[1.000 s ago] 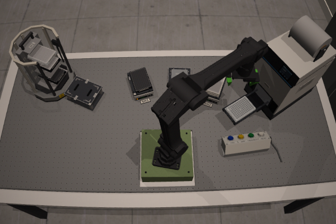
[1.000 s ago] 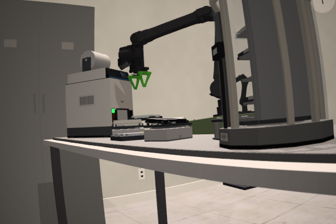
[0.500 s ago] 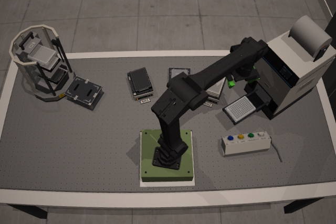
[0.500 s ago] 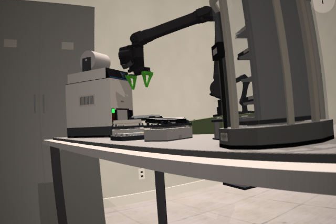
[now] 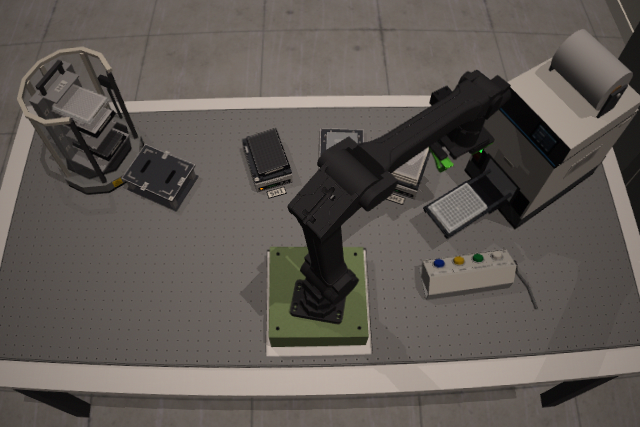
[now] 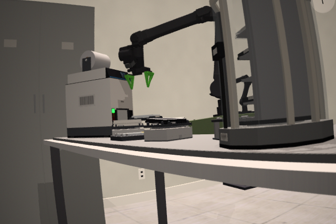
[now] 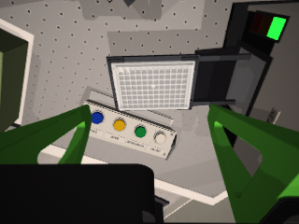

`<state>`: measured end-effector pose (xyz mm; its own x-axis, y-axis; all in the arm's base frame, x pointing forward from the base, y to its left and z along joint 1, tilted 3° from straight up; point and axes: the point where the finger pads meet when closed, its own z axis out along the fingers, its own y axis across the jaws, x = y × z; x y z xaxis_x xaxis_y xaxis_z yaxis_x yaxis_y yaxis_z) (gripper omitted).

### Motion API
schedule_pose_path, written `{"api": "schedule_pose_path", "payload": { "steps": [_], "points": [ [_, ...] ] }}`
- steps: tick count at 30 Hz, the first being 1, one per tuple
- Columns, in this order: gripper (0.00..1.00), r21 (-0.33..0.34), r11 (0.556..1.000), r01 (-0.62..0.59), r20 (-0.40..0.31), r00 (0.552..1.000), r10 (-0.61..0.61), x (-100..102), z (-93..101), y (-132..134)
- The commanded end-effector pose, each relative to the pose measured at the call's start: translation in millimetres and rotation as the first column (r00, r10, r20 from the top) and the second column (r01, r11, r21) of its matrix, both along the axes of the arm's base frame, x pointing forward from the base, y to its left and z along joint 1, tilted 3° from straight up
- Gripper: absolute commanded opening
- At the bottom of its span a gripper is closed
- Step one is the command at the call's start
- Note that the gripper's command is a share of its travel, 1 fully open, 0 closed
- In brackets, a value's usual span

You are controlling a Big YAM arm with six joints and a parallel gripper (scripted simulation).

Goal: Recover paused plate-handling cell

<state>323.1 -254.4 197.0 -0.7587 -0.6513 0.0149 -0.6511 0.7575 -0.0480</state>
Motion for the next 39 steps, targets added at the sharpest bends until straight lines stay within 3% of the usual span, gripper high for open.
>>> {"api": "schedule_pose_path", "payload": {
  "steps": [1,37,39],
  "points": [
    [1.0,-0.03,0.999,-0.041,0.039,0.998,0.042,20,19.7,-13],
    [1.0,-0.031,0.999,-0.041,0.039,0.998,0.042,20,19.7,-13],
    [1.0,-0.026,0.999,-0.04,0.033,0.999,0.041,18,6.6,-12]
  ]
}}
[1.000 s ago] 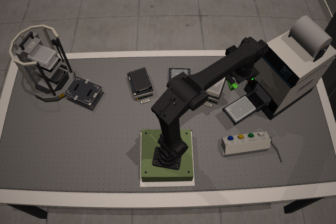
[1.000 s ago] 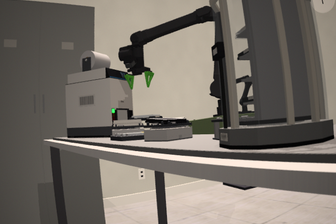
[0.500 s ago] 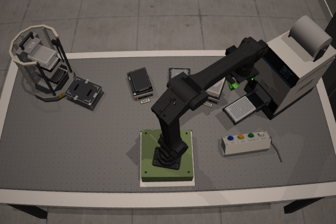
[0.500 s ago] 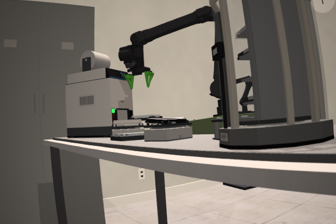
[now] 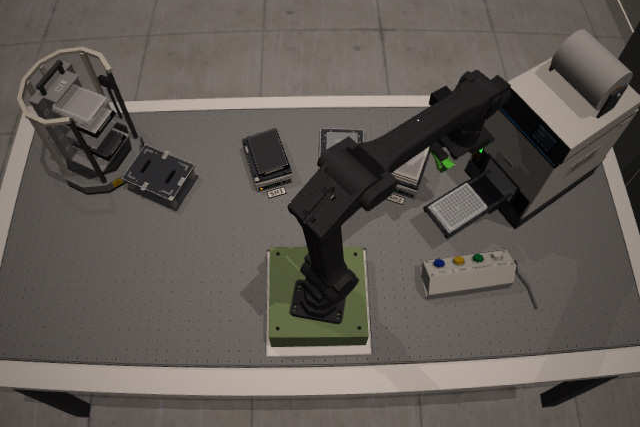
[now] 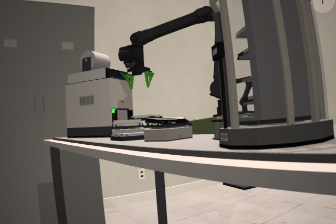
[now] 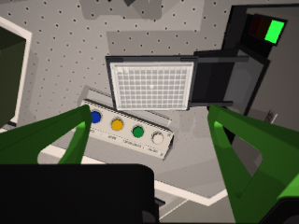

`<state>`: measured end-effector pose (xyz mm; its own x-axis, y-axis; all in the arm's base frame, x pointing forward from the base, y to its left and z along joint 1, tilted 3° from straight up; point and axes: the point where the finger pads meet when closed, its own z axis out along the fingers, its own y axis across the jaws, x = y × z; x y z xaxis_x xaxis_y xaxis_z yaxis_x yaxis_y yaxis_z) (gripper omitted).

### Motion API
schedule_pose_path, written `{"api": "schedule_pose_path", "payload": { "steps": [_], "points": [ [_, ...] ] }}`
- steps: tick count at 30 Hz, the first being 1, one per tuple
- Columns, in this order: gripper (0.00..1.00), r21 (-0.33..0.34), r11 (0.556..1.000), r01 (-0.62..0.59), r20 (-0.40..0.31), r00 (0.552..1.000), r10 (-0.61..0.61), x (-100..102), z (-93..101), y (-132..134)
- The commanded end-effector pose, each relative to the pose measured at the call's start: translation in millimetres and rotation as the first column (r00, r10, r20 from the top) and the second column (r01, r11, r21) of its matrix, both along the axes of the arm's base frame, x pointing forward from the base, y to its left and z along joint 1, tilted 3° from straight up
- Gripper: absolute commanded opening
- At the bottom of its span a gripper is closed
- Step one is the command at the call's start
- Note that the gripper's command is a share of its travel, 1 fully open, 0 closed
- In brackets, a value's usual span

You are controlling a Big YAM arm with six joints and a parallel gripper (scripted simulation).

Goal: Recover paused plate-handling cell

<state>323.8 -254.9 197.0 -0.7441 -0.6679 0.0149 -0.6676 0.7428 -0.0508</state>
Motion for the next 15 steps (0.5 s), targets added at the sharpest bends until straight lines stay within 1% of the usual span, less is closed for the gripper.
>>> {"api": "schedule_pose_path", "payload": {
  "steps": [1,3,15],
  "points": [
    [1.0,0.001,1.0,-0.017,0.001,1.0,0.017,7,-11.5,-4],
    [1.0,0.001,1.0,-0.017,0.001,1.0,0.017,7,-11.5,-4],
    [1.0,0.001,1.0,-0.011,0.001,1.0,0.011,5,-43.6,-8]
  ]
}}
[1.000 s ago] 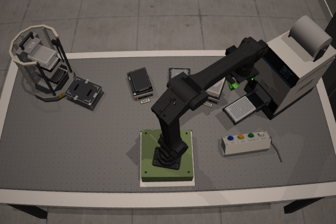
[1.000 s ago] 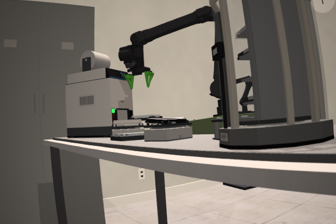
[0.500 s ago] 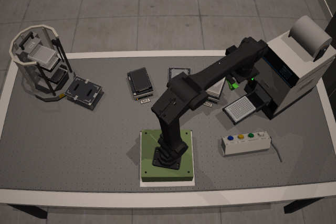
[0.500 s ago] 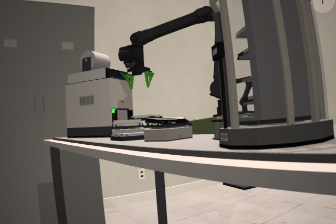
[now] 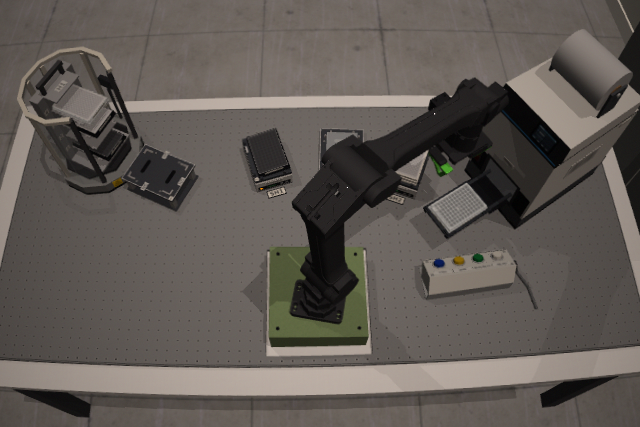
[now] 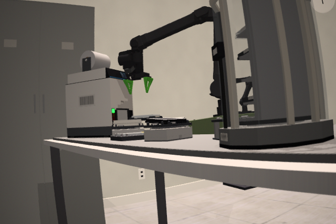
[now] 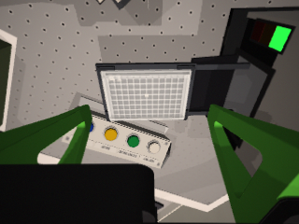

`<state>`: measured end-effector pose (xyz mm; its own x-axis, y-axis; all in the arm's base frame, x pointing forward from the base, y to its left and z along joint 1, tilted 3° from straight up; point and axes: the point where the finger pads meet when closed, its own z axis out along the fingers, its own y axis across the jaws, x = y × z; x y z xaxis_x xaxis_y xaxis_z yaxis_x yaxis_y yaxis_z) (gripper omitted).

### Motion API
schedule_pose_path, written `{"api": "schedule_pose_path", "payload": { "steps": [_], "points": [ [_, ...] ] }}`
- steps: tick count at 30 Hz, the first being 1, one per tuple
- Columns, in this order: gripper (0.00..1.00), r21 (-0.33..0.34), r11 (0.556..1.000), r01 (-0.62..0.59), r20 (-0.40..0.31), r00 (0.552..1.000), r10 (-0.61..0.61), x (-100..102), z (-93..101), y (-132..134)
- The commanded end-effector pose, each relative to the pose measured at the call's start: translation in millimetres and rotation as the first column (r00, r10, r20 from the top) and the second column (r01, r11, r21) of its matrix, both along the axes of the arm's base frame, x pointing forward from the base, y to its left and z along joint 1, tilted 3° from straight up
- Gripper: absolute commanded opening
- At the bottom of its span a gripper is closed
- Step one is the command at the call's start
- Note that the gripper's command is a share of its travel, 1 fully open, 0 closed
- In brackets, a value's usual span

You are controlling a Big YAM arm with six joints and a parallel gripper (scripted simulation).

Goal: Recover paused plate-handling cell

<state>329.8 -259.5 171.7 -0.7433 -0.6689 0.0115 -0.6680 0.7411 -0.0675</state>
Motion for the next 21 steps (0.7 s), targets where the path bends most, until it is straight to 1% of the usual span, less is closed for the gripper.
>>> {"api": "schedule_pose_path", "payload": {
  "steps": [1,9,10,21],
  "points": [
    [1.0,0.011,1.0,-0.008,-0.013,1.0,0.009,-1,-21.0,-3],
    [1.0,0.012,1.0,-0.006,-0.013,1.0,0.006,-1,-35.5,-5],
    [1.0,-0.01,1.0,-0.004,0.014,1.0,0.004,7,-17.7,-6],
    [1.0,-0.01,1.0,-0.004,0.014,1.0,0.004,7,-17.7,-6]
  ]
}}
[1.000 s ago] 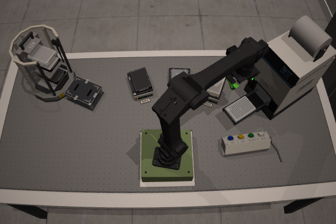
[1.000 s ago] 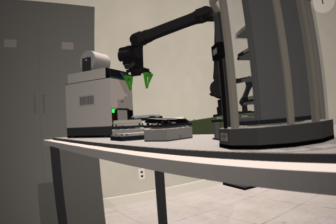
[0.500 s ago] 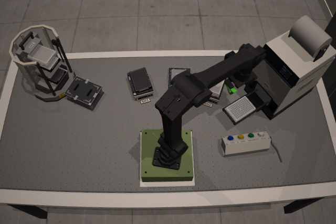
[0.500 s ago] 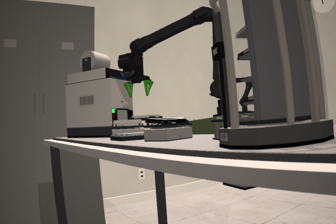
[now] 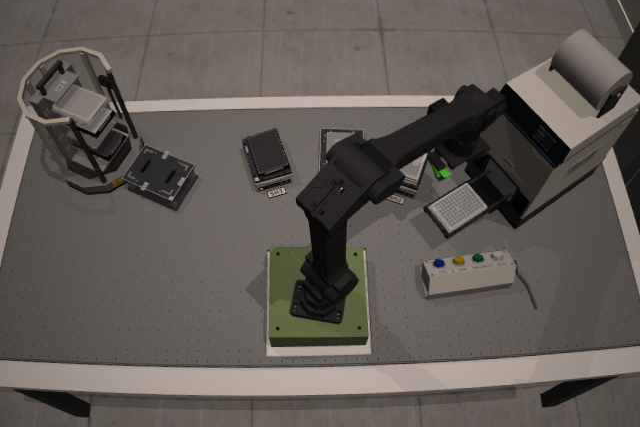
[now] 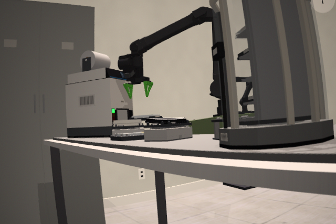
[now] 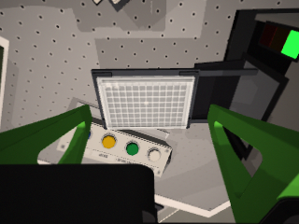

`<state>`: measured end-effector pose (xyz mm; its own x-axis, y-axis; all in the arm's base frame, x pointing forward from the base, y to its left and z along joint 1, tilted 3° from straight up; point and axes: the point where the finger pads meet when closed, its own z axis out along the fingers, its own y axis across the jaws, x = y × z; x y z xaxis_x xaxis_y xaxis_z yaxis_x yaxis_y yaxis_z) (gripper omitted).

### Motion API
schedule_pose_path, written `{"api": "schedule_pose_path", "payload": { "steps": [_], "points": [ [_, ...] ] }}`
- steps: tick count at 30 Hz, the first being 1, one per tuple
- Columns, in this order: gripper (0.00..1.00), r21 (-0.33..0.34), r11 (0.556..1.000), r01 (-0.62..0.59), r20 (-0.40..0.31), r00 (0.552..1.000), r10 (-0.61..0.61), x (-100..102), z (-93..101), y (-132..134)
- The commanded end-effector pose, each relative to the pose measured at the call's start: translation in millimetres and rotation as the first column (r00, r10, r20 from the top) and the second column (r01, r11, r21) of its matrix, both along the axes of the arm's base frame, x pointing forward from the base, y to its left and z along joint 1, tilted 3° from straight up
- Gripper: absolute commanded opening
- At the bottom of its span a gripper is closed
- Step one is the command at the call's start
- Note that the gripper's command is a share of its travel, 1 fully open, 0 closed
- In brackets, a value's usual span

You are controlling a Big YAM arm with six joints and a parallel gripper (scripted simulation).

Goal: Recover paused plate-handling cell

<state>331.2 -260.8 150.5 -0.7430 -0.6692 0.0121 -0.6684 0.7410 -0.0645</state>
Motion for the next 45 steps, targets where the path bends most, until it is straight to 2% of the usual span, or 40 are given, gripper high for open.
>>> {"api": "schedule_pose_path", "payload": {
  "steps": [1,44,45],
  "points": [
    [1.0,-0.012,1.0,-0.003,0.016,1.0,0.004,5,3.6,-5],
    [1.0,-0.012,1.0,-0.003,0.016,1.0,0.004,5,3.6,-5],
    [1.0,0.01,1.0,-0.008,-0.011,1.0,0.008,-2,-11.6,-3]
  ]
}}
